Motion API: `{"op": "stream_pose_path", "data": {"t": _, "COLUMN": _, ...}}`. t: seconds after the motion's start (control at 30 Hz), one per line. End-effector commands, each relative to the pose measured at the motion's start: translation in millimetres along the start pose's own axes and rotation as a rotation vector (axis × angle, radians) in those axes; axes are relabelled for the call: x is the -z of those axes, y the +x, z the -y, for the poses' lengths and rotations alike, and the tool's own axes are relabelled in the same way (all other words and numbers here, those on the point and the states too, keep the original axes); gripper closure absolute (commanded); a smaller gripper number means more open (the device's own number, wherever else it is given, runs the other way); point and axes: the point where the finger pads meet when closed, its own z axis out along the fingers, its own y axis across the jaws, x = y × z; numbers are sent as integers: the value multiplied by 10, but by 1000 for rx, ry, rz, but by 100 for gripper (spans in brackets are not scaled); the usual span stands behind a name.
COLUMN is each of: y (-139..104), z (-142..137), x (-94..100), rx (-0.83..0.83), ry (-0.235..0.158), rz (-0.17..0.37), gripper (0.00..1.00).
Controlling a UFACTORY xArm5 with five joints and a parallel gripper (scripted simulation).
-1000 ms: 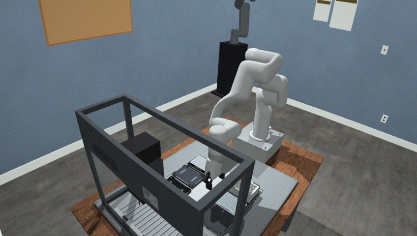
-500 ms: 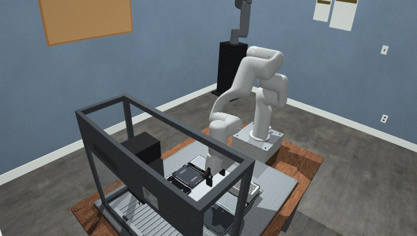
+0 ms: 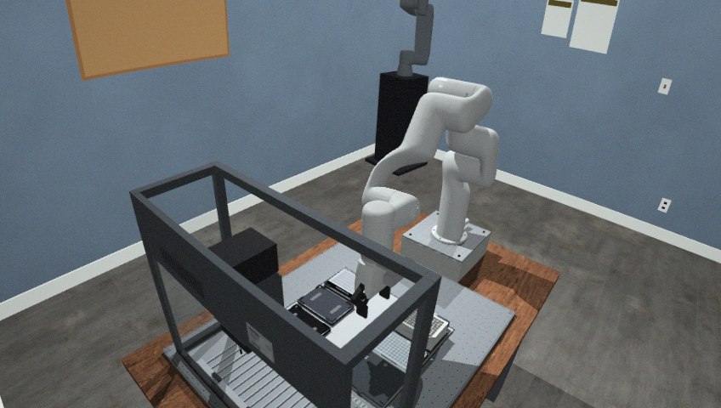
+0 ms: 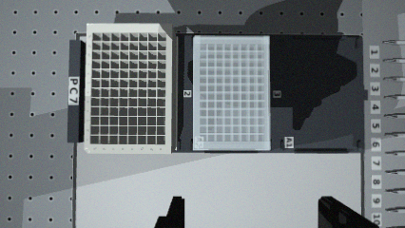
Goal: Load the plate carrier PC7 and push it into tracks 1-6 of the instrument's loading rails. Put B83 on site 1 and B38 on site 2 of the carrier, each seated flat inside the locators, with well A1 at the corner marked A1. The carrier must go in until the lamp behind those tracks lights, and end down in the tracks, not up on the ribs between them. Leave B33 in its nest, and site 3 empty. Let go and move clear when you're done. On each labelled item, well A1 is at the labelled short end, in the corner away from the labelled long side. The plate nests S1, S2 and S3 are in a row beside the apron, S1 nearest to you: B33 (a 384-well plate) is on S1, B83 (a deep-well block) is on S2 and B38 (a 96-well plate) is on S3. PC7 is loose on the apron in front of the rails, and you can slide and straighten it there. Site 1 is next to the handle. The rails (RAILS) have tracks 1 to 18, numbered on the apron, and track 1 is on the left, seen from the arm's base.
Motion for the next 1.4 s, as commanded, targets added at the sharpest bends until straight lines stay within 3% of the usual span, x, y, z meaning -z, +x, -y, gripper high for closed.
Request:
{"op": "stream_pose_path", "data": {"t": 0.0, "y": 1, "z": -10, "x": 17, "rx": 0, "ry": -5, "rz": 27, "gripper": 0}}
{"op": "stream_pose_path", "data": {"t": 0.17, "y": 1, "z": -10, "x": 17, "rx": 0, "ry": -5, "rz": 27, "gripper": 0}}
{"op": "stream_pose_path", "data": {"t": 1.37, "y": 1605, "z": -10, "x": -25, "rx": 0, "ry": -5, "rz": 26, "gripper": 0}}
